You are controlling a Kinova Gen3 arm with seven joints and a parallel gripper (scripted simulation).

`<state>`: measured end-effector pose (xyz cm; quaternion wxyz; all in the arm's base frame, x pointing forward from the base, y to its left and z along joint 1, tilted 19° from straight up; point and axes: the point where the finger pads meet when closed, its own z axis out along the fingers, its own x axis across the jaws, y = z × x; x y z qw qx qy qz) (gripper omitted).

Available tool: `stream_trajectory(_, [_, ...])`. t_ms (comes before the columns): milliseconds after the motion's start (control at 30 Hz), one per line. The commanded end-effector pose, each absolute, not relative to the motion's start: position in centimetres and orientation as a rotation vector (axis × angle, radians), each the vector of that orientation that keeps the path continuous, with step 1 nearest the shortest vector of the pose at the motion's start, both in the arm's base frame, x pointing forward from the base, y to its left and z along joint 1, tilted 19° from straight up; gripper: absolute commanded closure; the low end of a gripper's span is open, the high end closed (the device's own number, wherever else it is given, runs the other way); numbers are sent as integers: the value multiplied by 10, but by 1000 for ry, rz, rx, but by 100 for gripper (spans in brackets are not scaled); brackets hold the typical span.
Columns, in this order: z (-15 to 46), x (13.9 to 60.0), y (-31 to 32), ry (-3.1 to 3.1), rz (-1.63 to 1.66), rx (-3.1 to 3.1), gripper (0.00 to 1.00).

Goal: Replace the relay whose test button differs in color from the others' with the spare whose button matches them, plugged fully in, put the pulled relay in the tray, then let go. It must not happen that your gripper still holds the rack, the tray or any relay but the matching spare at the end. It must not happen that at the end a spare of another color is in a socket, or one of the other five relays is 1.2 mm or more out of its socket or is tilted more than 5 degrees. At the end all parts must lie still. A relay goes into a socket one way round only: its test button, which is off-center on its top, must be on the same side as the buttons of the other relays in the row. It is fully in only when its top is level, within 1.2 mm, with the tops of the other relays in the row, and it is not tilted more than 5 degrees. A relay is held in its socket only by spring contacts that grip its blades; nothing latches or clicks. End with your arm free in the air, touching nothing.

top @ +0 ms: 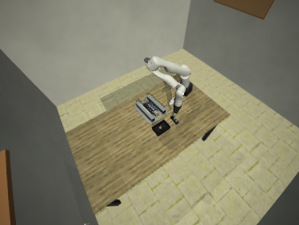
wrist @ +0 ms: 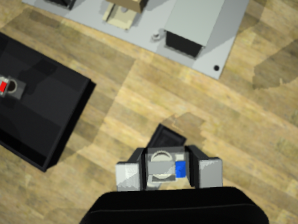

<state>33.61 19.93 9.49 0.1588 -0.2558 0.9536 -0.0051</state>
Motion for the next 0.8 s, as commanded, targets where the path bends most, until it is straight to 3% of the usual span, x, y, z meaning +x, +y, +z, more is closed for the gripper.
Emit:
stream_trajectory(0, [96,337,200,2733,-8,-689,100])
stream_trajectory(767, [96,337,200,2810,66,-244,100])
